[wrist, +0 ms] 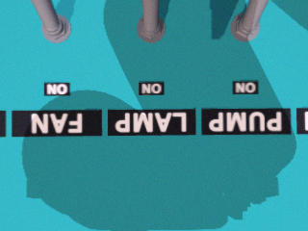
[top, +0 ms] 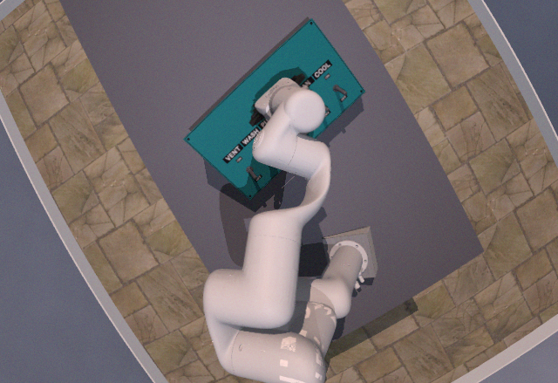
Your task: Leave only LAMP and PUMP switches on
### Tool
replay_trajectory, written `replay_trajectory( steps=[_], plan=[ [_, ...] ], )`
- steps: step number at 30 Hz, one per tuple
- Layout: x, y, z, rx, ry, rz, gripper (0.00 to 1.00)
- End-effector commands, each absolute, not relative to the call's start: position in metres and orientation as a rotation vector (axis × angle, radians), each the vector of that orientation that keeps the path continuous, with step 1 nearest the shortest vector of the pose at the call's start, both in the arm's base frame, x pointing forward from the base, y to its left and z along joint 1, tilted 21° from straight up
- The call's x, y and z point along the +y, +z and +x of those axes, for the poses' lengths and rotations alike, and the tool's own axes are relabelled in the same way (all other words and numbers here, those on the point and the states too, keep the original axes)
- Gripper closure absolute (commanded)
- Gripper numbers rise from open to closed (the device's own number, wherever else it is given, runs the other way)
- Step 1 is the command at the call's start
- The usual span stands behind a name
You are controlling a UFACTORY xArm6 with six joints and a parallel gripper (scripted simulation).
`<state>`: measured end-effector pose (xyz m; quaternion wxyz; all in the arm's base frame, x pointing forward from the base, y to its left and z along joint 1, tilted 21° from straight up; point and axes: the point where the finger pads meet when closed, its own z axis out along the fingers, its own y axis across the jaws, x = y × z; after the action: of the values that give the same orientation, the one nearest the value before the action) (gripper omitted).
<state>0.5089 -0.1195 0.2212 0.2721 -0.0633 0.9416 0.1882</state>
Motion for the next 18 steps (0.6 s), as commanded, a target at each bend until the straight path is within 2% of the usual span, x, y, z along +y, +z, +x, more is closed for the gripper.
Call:
replay_trajectory(
  steps=[1, 18],
  plan=[
    [-0.1204, 0.2231, 0.5097, 2.532, 0.503, -0.171, 0.0],
    [-0.1275, 0.2207, 0.5114, 2.532, 0.503, -0.171, 0.0]
  ],
)
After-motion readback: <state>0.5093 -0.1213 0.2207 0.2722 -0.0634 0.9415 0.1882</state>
